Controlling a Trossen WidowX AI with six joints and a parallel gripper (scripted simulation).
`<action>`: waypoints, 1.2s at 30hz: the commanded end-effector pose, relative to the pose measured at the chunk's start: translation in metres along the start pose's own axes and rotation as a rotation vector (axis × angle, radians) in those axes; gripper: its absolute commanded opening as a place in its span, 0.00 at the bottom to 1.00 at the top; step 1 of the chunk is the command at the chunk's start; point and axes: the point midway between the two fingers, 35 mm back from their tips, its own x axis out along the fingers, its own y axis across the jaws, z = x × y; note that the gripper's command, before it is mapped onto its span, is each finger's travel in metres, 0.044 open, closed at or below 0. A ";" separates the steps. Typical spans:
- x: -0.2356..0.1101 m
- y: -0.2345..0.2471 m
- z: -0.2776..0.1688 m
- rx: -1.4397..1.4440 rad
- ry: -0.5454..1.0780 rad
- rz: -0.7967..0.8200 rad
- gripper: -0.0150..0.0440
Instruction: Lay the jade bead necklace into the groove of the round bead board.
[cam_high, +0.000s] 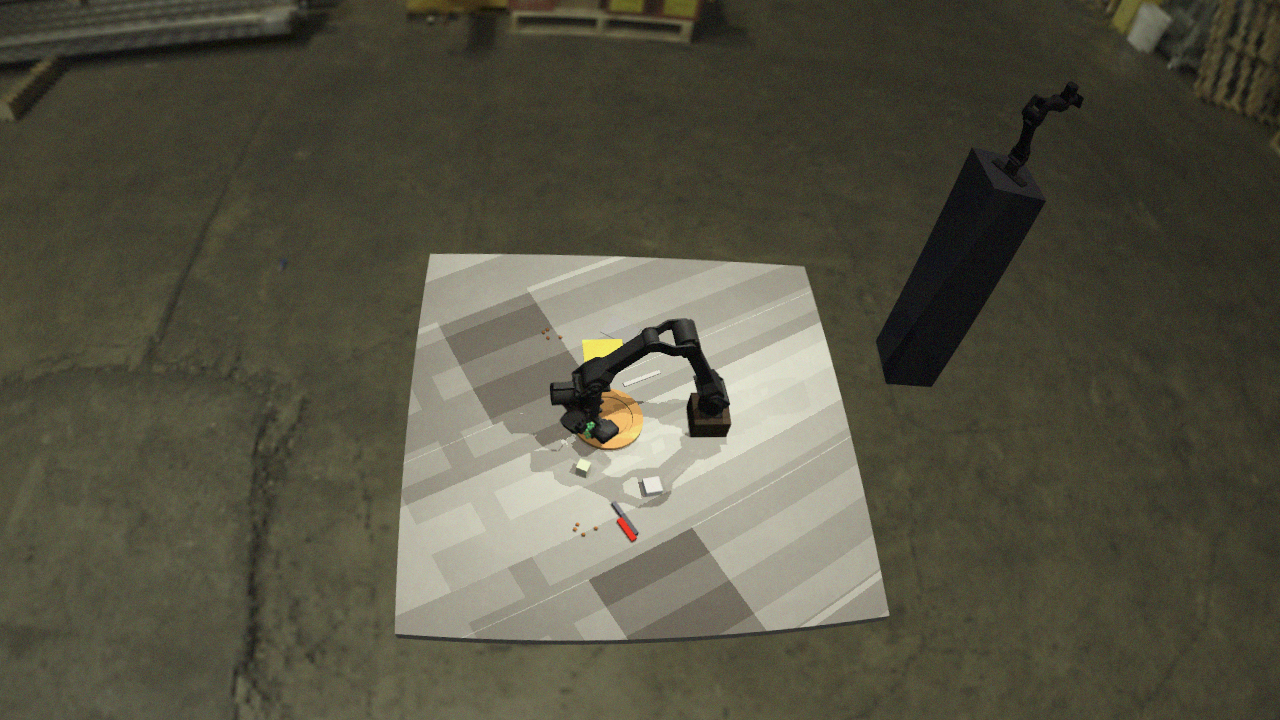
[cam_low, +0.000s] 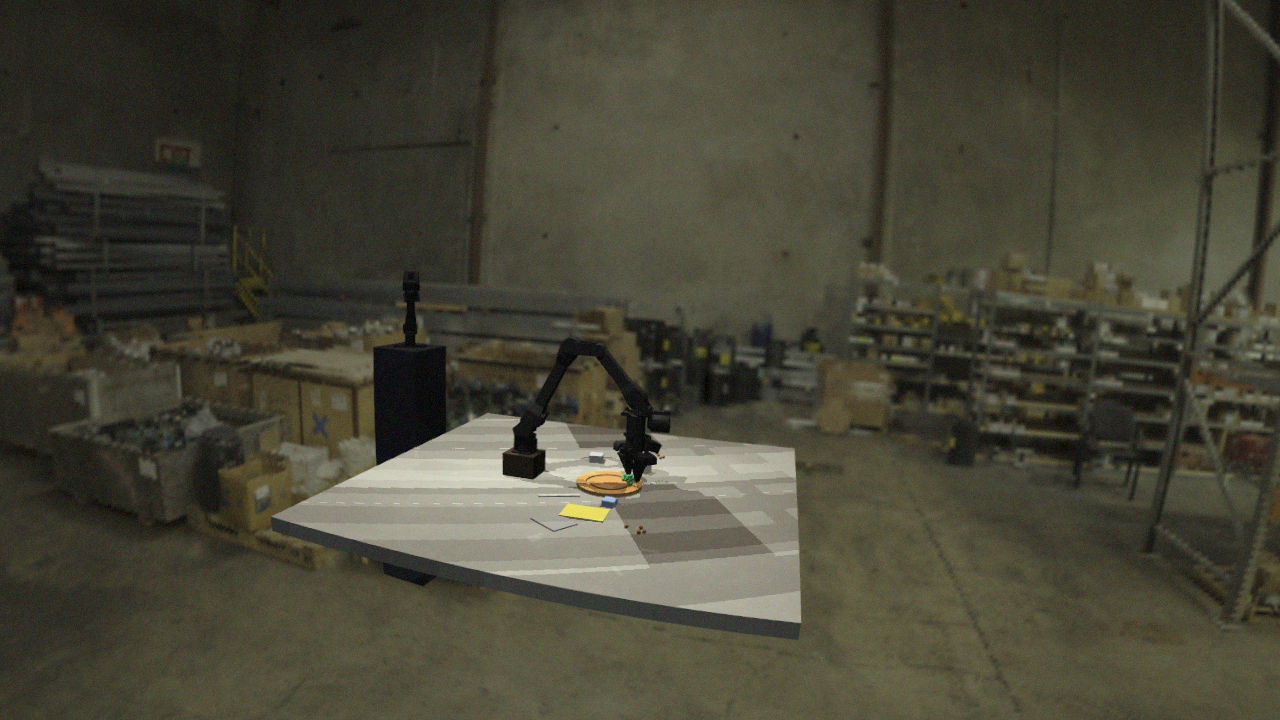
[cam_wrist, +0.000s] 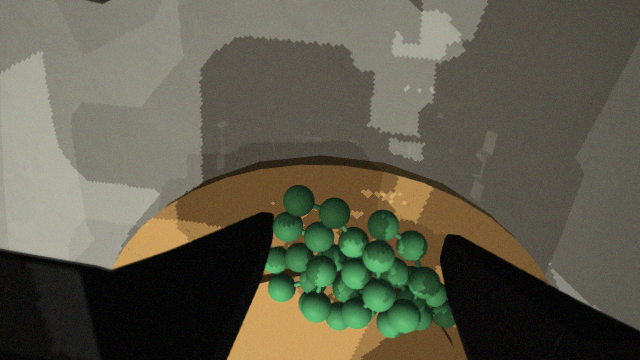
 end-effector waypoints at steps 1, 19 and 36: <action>0.000 0.000 0.000 0.000 -0.001 0.000 0.44; 0.000 0.000 0.000 0.000 -0.001 0.000 0.25; -0.014 0.001 -0.001 0.002 0.002 0.002 0.25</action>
